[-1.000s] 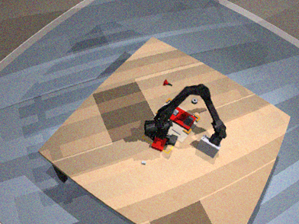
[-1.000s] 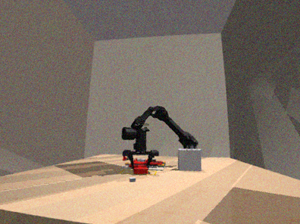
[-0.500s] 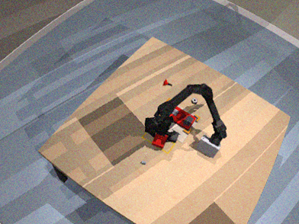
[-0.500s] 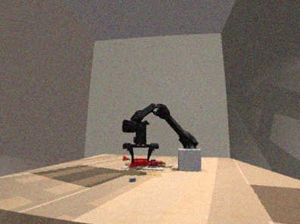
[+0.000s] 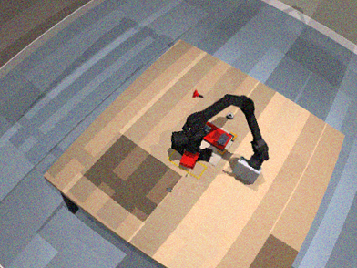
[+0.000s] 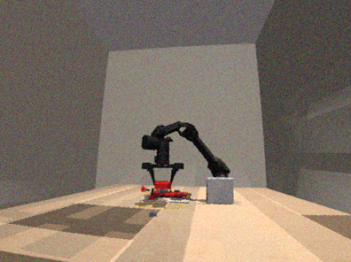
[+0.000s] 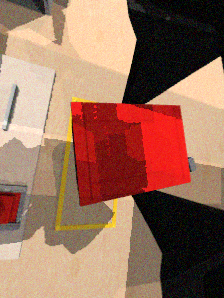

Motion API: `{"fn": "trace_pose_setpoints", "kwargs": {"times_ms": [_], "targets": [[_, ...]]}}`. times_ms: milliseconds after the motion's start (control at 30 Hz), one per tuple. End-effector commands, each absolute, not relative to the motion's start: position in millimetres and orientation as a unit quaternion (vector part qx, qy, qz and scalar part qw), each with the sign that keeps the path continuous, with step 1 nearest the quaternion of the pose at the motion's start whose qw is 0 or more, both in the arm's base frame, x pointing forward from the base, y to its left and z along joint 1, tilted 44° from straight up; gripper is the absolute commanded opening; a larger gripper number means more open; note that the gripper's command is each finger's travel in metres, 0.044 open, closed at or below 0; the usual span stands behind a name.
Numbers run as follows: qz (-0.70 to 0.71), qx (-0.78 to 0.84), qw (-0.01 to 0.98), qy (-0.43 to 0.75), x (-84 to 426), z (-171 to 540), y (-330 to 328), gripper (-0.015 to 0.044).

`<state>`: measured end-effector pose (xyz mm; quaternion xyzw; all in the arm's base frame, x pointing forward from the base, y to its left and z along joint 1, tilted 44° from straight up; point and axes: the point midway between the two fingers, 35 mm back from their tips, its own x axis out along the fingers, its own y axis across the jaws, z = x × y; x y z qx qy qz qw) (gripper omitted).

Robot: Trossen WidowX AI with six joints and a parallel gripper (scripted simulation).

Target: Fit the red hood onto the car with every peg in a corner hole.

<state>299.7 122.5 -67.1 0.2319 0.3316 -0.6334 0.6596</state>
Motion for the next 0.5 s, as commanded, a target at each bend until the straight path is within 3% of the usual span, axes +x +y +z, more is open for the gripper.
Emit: {"fn": "trace_pose_setpoints", "kwargs": {"times_ms": [0, 467], "targets": [[-0.630, 0.238, 0.661, 0.331, 301.3, -59.6, 131.2, 0.0000], [-0.615, 0.204, 0.670, 0.363, 307.0, -47.8, 119.9, 0.0000]]}}
